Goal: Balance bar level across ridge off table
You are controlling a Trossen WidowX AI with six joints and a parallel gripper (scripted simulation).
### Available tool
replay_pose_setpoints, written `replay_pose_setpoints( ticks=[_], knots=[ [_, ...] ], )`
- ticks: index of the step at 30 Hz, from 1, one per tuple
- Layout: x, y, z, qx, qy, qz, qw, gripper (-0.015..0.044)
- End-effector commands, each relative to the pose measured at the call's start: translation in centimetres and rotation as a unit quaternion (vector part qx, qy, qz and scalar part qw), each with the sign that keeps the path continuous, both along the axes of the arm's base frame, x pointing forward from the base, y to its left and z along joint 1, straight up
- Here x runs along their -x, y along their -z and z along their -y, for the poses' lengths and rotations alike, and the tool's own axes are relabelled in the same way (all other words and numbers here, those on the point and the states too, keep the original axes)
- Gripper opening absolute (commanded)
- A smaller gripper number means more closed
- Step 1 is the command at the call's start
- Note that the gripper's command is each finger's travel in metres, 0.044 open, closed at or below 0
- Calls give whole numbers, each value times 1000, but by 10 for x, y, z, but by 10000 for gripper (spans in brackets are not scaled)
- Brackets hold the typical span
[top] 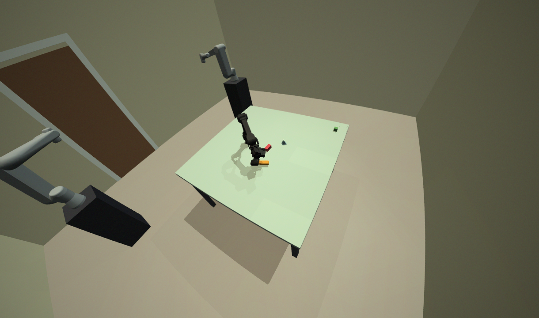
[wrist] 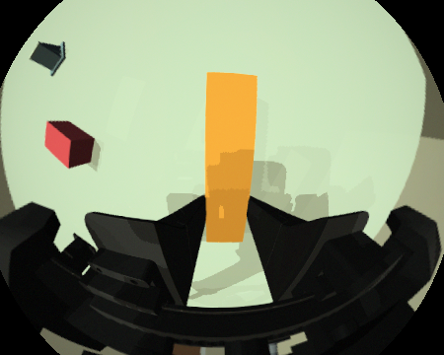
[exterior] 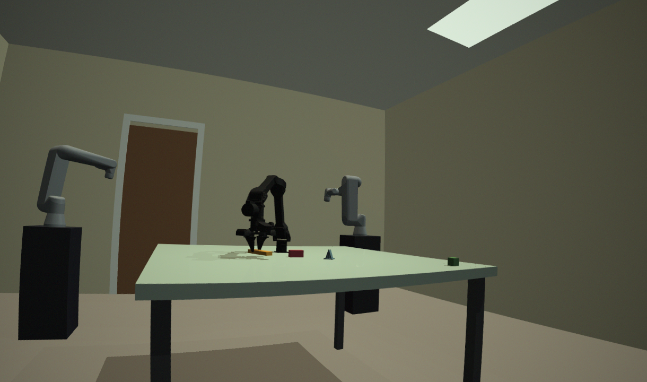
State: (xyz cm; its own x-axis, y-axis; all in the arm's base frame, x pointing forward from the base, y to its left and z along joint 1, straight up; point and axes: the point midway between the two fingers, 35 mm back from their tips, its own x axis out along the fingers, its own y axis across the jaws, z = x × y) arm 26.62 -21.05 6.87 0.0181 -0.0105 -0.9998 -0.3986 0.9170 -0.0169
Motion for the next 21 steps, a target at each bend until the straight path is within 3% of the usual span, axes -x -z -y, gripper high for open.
replay_pose_setpoints(
  ticks=[1,21],
  knots=[
    [-2,-13,2,3,-1,3,1000,0],
    [1,-64,-1,3,-2,2,1000,0]
  ],
)
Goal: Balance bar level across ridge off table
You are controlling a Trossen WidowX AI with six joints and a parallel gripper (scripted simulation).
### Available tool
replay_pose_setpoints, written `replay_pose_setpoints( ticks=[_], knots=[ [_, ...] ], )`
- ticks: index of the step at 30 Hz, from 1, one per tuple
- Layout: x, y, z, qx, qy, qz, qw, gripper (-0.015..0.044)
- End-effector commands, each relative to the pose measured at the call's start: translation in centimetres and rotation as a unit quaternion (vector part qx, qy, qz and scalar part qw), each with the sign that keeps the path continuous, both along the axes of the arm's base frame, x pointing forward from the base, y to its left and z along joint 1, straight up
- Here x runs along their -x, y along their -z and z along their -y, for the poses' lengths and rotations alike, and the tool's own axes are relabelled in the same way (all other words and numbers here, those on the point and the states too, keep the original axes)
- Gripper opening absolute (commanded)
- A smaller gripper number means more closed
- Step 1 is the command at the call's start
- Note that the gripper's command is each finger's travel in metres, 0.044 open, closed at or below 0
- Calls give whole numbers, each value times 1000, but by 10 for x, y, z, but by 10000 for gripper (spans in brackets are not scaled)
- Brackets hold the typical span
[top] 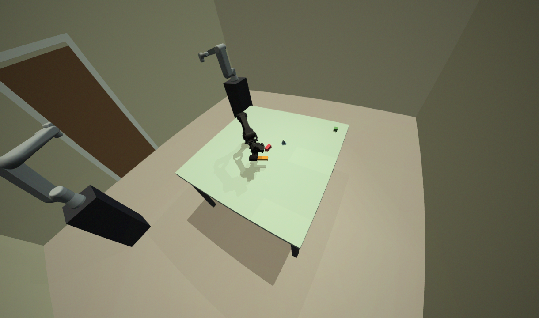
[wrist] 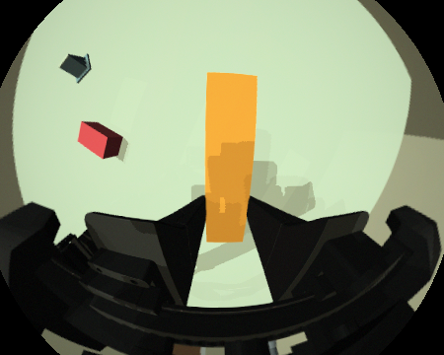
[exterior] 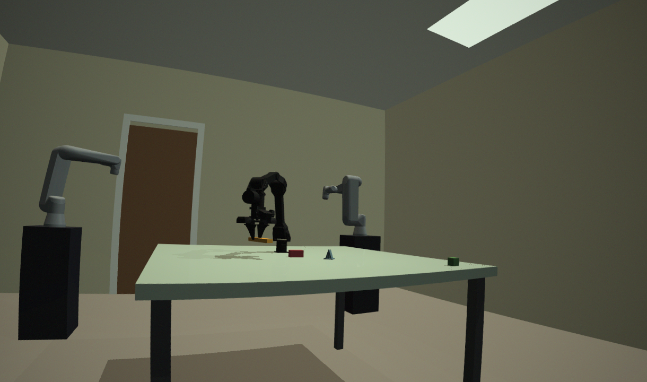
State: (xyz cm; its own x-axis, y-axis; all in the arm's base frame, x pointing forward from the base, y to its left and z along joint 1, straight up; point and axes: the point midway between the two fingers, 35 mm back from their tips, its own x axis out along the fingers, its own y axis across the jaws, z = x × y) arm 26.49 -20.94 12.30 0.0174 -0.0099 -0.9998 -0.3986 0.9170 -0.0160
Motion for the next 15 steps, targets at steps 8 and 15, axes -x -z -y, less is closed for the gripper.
replay_pose_setpoints(
  ticks=[8,15],
  knots=[
    [-2,-20,-5,3,-6,2,1000,0],
    [-18,-20,-28,3,-23,3,1000,0]
  ],
)
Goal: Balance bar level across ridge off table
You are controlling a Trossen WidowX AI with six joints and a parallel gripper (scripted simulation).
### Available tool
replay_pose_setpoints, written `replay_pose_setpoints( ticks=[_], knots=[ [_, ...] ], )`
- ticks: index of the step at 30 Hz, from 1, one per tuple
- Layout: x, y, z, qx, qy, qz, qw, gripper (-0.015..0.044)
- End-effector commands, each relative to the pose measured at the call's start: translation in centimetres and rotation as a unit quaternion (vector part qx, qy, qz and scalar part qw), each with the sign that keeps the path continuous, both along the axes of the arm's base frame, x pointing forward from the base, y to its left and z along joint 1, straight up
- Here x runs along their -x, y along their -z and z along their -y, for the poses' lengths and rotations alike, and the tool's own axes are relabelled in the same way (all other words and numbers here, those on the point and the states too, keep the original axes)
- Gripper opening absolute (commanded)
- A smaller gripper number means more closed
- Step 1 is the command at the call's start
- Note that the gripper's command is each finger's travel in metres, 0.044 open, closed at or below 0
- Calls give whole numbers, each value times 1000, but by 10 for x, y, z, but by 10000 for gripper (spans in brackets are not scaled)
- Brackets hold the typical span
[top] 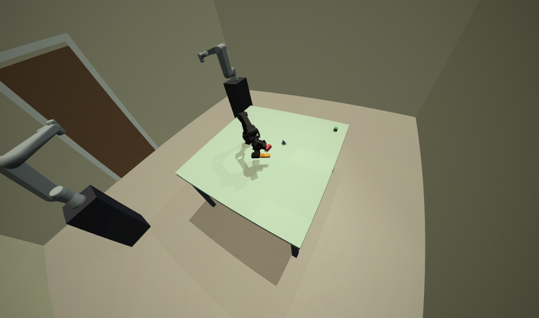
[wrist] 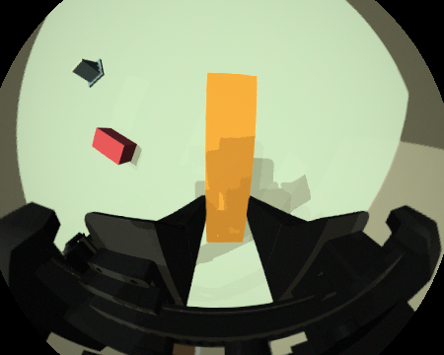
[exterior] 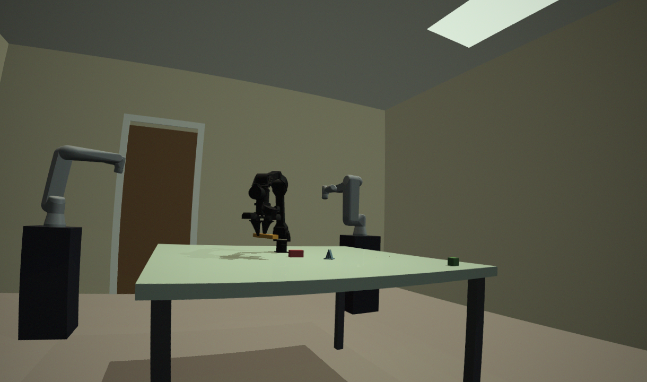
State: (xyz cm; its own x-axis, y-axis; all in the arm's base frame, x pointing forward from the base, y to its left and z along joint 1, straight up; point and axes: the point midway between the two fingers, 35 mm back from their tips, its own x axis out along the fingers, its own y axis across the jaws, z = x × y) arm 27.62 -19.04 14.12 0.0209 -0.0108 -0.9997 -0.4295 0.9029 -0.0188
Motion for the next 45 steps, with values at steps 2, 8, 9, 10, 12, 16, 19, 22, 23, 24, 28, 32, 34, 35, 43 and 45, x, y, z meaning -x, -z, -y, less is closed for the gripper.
replay_pose_setpoints(
  ticks=[2,8,9,10,12,16,19,22,23,24,28,32,34,35,43,45],
  knots=[
    [-11,-2,-16,2,-11,1,1000,0],
    [-23,-2,-36,1,-25,1,1000,0],
    [-25,-2,-40,1,-28,1,1000,0],
    [-26,-2,-44,1,-30,1,1000,0],
    [-30,-2,-51,1,-35,2,999,0],
    [-36,-2,-65,1,-45,2,999,0],
    [-40,-2,-76,0,-52,2,999,0],
    [-44,-2,-87,0,-60,2,998,0],
    [-46,-2,-91,0,-62,2,998,0],
    [-47,-2,-95,0,-64,2,998,0],
    [-51,-3,-110,0,-74,2,997,0],
    [-54,-3,-125,-1,-84,2,996,0],
    [-56,-3,-133,-1,-89,2,996,0],
    [-57,-3,-137,-1,-91,2,996,0],
    [-60,-3,-169,-2,-111,3,994,0],
    [-61,-3,-176,-2,-116,3,993,0]
  ],
)
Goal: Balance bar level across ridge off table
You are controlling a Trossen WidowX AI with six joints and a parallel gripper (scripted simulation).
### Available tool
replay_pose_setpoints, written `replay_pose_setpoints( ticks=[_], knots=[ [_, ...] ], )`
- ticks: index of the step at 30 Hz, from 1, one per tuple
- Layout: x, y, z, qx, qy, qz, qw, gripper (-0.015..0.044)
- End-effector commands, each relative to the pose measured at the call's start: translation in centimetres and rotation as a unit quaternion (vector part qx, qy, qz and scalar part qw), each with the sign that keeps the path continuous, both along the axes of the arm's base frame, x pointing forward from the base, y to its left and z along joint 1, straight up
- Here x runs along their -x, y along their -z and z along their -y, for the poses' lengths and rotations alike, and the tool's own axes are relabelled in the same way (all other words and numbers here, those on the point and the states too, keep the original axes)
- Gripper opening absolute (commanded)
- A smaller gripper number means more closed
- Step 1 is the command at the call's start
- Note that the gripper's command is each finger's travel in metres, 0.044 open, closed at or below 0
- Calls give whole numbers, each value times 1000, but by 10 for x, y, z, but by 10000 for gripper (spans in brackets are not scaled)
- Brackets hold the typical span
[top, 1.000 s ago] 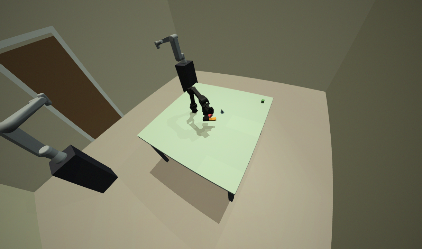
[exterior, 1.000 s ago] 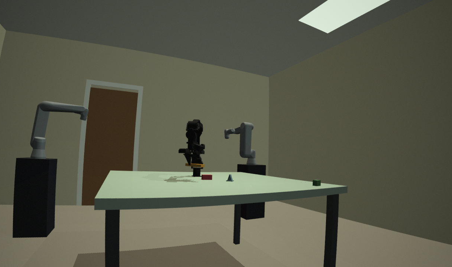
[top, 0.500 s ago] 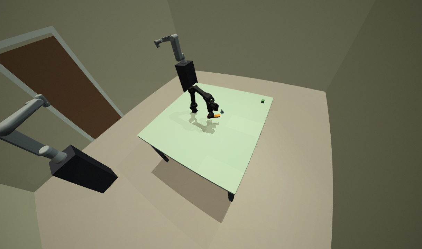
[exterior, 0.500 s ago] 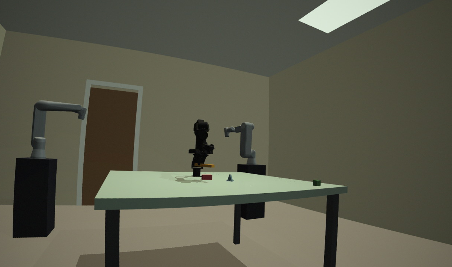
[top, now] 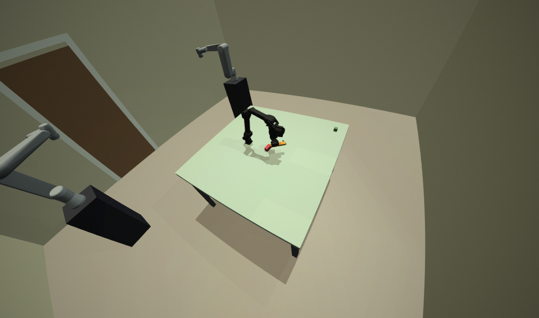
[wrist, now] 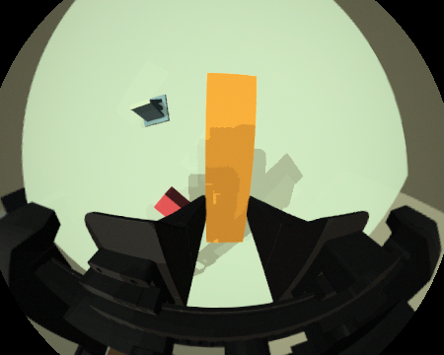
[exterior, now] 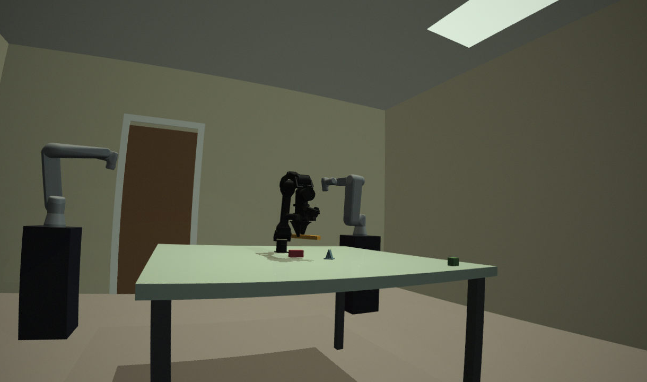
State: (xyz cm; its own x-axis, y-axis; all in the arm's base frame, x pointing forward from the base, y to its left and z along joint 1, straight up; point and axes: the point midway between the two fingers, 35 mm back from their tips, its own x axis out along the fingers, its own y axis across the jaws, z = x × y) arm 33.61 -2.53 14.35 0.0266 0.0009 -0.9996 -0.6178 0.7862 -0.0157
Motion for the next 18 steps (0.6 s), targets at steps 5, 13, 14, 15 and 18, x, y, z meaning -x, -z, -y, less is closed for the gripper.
replay_pose_setpoints(
  ticks=[5,13,14,15,18],
  knots=[
    [-2,-1,-31,1,-18,0,1000,0],
    [0,-1,-63,0,-38,0,999,0],
    [0,-1,-67,0,-41,0,999,0],
    [1,-1,-70,0,-43,0,999,0],
    [2,-1,-82,0,-51,0,999,0]
  ],
)
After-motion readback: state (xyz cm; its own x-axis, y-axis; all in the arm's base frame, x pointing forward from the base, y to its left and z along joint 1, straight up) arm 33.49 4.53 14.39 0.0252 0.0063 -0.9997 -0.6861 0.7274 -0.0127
